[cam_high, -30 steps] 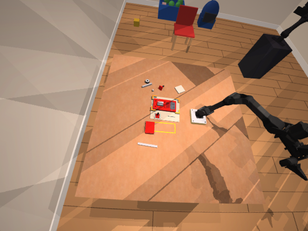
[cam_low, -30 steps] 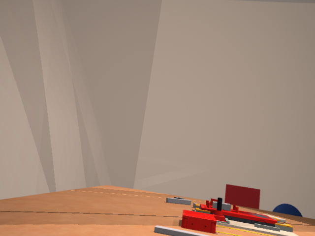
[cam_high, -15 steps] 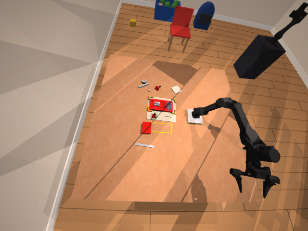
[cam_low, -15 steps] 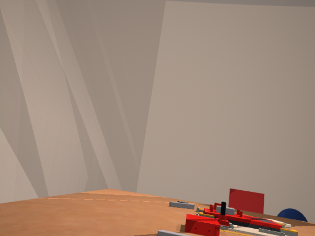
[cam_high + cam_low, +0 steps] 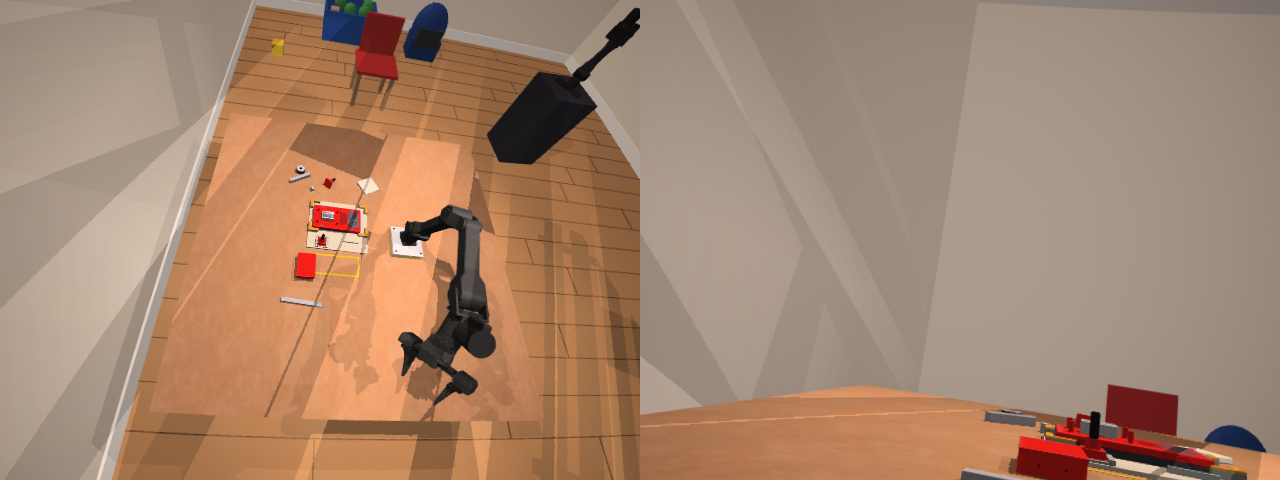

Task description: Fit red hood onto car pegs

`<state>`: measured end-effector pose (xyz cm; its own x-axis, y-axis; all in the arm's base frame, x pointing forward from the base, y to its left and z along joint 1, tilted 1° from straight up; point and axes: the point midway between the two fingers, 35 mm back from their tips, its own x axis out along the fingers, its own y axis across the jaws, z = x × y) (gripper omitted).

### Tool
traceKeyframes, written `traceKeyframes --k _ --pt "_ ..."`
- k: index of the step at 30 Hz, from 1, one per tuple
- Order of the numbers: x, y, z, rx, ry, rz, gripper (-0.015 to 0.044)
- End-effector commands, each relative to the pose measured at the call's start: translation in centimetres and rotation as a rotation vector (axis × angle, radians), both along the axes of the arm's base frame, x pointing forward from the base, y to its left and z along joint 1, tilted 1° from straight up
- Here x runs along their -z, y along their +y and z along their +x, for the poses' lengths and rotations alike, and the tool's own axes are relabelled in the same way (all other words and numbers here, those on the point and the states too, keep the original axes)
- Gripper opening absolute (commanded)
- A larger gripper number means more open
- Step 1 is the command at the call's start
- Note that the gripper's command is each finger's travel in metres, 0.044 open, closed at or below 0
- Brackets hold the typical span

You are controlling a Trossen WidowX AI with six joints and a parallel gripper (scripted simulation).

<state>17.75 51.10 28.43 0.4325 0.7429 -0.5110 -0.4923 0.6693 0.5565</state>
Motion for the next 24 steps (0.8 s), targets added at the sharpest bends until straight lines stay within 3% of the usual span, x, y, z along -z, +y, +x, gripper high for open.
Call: traceKeyframes --k 1,14,24 --pt "1.9 -2.4 4.7 0.126 0.088 -0.037 0.044" --pt "10.4 -14.9 18.6 0.7 0.515 -0.124 0.044" --pt "15.7 -27.9 24.8 1.253 0.882 -0.101 0.044"
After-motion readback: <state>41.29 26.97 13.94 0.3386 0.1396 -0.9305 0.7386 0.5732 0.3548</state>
